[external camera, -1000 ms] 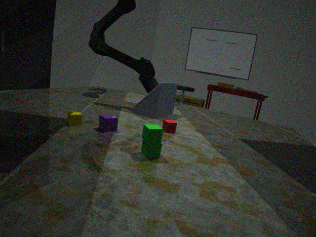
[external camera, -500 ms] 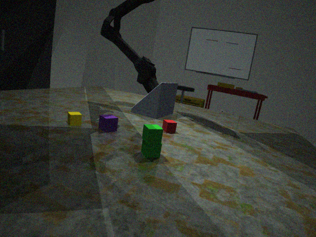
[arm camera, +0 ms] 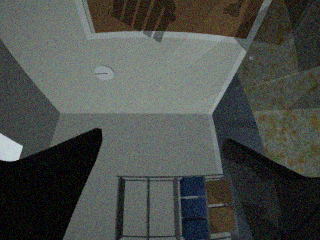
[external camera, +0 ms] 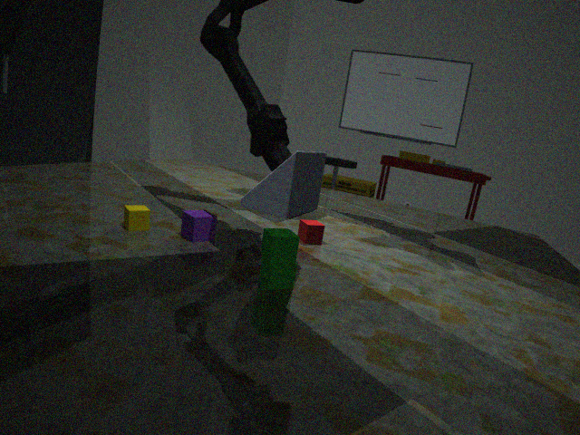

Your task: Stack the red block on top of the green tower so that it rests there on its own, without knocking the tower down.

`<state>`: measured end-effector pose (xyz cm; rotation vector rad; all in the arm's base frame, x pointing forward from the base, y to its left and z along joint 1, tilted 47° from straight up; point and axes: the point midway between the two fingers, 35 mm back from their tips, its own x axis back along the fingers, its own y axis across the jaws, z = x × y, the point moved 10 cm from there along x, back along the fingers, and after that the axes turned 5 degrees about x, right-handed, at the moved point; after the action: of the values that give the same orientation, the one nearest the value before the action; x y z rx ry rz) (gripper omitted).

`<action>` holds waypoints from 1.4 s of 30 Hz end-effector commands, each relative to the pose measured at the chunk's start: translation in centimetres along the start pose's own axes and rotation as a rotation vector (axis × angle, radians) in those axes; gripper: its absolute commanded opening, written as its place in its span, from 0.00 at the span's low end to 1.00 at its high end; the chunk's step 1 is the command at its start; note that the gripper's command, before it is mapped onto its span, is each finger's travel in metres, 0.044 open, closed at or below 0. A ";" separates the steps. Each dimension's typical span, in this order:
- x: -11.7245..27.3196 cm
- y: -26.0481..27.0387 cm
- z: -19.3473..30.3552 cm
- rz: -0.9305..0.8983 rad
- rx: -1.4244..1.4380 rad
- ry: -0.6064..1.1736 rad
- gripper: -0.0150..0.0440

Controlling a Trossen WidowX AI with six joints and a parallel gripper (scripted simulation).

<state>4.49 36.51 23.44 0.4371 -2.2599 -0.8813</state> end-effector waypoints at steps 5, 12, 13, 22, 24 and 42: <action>-7.3 -8.1 0.6 0.434 0.142 0.043 1.00; -10.6 -15.8 0.2 0.836 0.197 0.100 1.00; -10.9 -16.9 0.1 0.895 0.201 0.108 1.00; -11.2 -26.0 -1.1 1.451 0.201 0.184 1.00; -11.1 -27.0 -1.3 1.521 0.197 0.193 1.00; -11.4 -31.8 -1.4 1.544 0.197 0.194 1.00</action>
<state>15.78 20.61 -1.69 -1.0013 -1.7479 0.1768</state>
